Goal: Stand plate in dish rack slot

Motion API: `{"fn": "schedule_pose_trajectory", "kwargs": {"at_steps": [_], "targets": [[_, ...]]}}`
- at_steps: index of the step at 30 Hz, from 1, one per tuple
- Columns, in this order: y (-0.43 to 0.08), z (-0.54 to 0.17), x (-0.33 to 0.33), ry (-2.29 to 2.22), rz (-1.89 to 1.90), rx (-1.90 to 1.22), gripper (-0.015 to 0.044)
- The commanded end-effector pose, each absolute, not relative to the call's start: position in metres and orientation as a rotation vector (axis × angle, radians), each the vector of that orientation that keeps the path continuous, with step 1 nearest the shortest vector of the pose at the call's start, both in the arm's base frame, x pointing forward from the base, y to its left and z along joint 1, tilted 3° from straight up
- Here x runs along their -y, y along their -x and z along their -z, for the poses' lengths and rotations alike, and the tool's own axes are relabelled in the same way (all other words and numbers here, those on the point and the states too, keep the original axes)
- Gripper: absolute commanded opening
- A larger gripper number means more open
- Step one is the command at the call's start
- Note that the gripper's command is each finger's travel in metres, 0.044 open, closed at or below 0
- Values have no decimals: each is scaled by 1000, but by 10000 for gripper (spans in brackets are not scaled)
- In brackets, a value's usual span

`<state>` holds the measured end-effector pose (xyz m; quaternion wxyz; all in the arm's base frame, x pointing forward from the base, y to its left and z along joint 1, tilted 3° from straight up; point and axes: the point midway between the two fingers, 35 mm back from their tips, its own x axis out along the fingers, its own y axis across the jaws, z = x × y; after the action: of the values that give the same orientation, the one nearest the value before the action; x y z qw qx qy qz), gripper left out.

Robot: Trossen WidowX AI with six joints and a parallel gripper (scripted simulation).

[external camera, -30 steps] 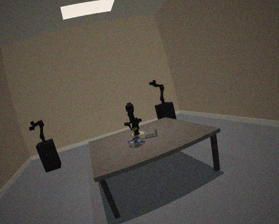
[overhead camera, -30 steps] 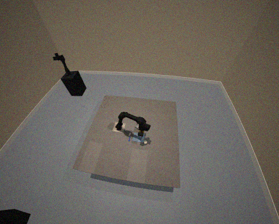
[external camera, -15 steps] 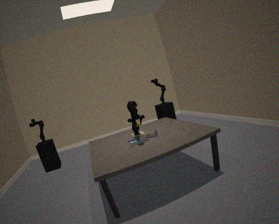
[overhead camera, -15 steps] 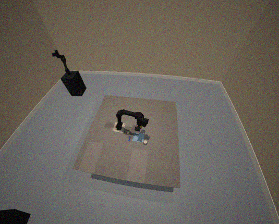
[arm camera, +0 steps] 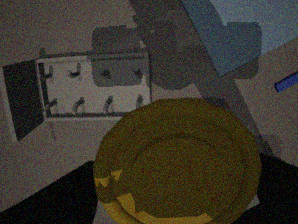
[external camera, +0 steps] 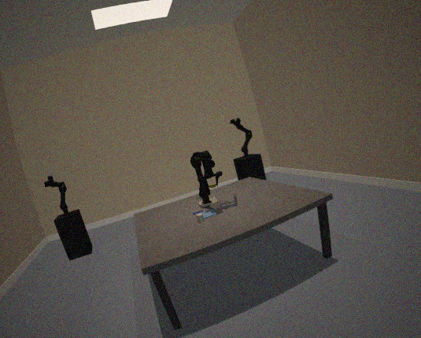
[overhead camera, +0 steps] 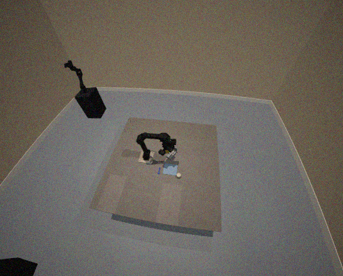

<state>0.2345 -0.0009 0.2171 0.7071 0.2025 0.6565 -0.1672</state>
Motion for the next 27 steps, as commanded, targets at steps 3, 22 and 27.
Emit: {"fn": "schedule_pose_trajectory", "kwargs": {"at_steps": [3, 22, 27], "targets": [[-248, -201, -5, -473, 250, -1446, 0], [-300, -146, -15, -511, -234, -1243, 0], [-308, -135, -15, -499, -348, -1155, 0]]}}
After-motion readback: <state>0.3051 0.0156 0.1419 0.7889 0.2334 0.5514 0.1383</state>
